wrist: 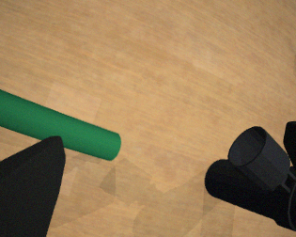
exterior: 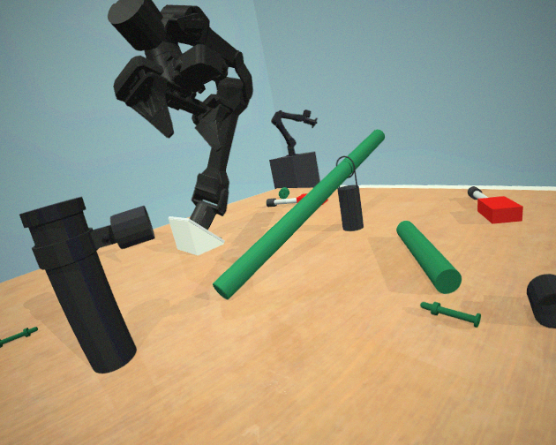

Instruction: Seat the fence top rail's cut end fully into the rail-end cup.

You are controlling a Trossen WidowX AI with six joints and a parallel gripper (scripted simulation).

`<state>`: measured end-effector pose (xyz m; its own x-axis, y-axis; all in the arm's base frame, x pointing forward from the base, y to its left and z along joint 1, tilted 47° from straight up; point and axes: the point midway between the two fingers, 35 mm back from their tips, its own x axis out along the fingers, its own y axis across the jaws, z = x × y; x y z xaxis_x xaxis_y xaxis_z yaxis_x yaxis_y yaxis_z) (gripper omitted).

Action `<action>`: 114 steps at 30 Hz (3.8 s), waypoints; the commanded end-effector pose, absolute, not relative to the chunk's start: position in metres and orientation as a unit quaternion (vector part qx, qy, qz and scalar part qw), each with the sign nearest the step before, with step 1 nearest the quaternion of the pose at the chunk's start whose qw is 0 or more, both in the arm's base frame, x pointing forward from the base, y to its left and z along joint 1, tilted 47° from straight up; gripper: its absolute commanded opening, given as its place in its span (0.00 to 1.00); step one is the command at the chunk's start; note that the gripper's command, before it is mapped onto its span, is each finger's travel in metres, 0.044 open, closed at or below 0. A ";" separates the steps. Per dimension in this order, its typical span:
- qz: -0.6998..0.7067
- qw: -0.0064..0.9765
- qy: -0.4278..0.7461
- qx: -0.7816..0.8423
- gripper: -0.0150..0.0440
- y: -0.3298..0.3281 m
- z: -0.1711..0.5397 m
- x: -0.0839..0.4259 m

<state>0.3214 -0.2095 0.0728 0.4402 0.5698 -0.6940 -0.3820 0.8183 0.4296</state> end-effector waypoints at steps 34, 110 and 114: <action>0.427 0.805 0.324 -0.253 1.00 -0.241 -0.030 0.326; 0.444 0.803 0.290 -0.273 0.25 -0.203 -0.077 0.348; 0.448 0.802 0.281 -0.279 0.25 -0.203 -0.077 0.346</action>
